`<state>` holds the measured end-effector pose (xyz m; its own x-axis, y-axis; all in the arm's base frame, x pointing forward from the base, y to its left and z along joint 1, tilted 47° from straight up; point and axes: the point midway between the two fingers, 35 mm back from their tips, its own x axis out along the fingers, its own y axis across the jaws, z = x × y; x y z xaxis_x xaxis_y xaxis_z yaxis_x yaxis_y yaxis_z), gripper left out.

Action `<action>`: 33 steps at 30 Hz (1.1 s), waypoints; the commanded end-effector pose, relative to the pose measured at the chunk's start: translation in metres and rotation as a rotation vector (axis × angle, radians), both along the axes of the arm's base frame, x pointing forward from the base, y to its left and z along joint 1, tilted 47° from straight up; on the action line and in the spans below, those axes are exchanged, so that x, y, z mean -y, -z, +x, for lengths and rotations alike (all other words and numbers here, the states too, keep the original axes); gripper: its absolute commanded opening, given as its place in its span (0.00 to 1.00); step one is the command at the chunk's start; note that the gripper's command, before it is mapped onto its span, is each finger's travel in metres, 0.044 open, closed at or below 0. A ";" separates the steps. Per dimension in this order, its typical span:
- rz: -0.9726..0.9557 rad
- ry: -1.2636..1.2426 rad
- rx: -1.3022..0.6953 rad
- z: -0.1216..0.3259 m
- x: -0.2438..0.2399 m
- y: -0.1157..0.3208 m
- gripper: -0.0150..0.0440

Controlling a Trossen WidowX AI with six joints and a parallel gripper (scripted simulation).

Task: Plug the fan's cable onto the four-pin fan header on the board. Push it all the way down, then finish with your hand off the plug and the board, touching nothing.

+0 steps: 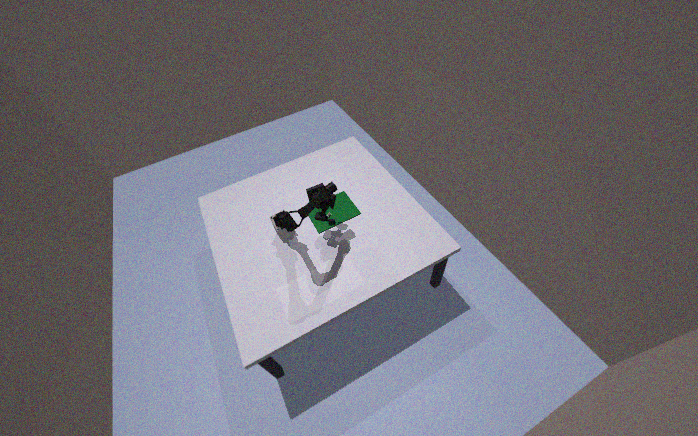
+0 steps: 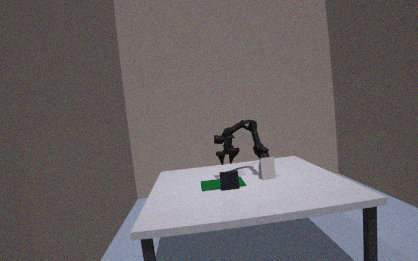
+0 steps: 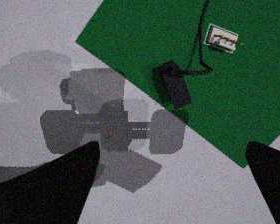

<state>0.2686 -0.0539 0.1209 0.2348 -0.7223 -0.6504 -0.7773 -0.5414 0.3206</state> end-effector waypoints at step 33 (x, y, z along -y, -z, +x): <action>-0.202 -0.265 -0.251 0.007 0.028 0.065 1.00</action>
